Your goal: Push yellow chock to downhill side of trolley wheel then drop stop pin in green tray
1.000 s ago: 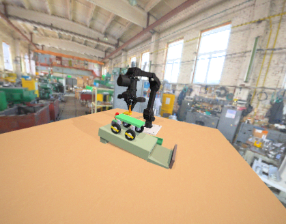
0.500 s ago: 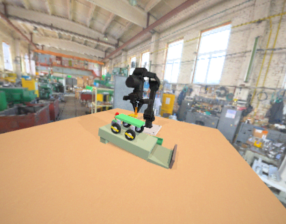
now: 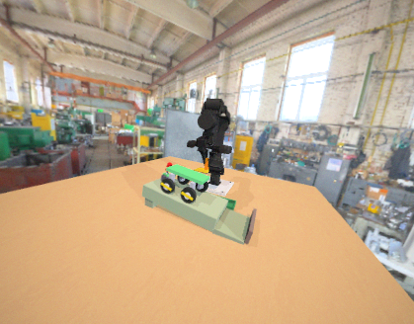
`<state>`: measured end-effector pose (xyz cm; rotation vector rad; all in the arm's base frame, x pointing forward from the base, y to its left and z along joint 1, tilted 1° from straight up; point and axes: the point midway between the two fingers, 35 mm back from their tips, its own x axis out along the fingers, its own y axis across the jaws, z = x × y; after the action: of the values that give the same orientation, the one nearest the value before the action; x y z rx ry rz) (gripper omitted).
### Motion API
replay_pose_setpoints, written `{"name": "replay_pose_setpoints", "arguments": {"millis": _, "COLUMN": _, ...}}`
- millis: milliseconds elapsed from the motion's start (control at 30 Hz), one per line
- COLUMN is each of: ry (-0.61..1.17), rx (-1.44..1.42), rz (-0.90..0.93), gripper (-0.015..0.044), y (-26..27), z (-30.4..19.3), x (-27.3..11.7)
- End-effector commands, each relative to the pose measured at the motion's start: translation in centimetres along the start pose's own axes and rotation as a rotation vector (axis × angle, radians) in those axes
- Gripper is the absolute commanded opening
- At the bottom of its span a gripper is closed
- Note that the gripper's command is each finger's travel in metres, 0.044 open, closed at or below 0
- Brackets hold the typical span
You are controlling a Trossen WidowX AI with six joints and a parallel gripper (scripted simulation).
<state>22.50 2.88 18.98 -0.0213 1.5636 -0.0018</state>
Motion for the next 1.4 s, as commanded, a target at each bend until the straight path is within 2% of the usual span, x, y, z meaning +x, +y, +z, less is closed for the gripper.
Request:
{"name": "replay_pose_setpoints", "arguments": {"millis": 0, "ry": 0.0, "rx": 0.001, "rz": 0.005, "gripper": 0.0, "y": 1.6, "z": 0.4, "x": 0.1}}
{"name": "replay_pose_setpoints", "arguments": {"millis": 933, "ry": -0.001, "rx": 0.001, "rz": 0.013, "gripper": 0.0, "y": 11.6, "z": 2.5, "x": 0.6}}
{"name": "replay_pose_setpoints", "arguments": {"millis": 1200, "ry": -0.001, "rx": 0.002, "rz": -0.102, "gripper": 0.0, "y": 12.2, "z": 2.6, "x": 0.6}}
{"name": "replay_pose_setpoints", "arguments": {"millis": 1367, "ry": -0.001, "rx": 0.002, "rz": -0.106, "gripper": 0.0, "y": 12.2, "z": 2.6, "x": 0.6}}
